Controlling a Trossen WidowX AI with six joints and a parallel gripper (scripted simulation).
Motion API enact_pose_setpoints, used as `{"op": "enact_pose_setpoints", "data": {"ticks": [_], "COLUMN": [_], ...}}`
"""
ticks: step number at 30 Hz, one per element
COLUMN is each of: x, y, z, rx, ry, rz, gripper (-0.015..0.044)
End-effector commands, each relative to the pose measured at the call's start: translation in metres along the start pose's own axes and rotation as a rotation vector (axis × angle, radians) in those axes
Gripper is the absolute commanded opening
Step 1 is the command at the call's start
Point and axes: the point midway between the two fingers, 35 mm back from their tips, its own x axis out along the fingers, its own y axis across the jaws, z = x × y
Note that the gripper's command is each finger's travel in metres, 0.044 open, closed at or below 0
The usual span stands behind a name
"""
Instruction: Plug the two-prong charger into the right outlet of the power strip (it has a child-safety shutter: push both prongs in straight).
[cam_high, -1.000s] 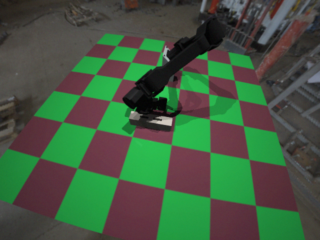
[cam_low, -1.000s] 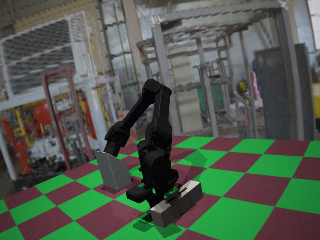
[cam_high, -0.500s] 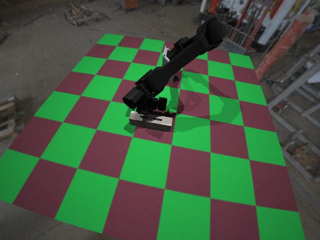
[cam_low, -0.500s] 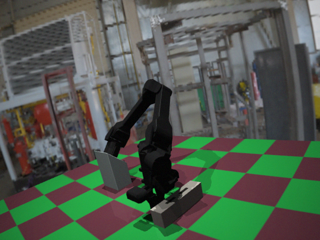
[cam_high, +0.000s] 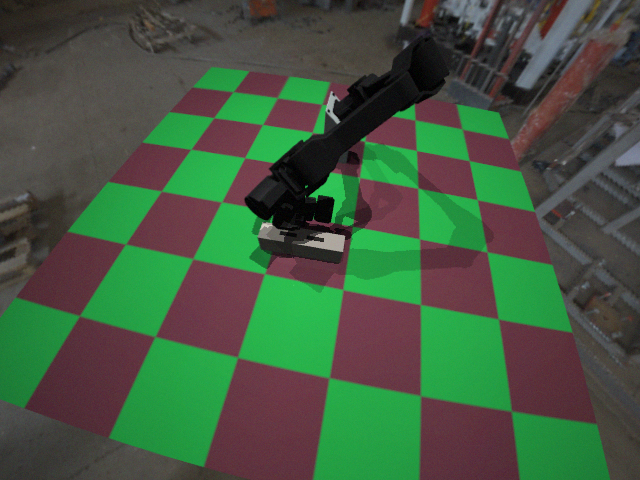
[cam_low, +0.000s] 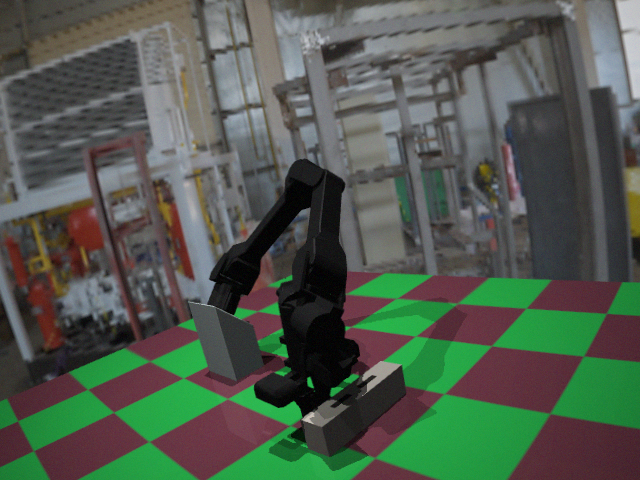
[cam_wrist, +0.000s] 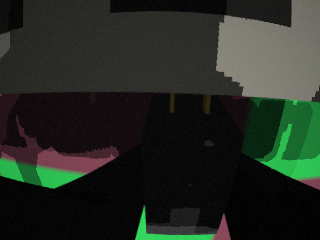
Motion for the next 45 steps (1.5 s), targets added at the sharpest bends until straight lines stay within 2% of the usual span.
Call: {"op": "enact_pose_setpoints", "data": {"ticks": [1, 45], "x": [-0.001, -0.002], "y": [0.001, 0.001], "z": [0.002, 0.016], "rx": [0.006, 0.005], "ry": [-0.002, -0.003], "rz": [0.003, 0.003], "gripper": [0.0, 0.0]}}
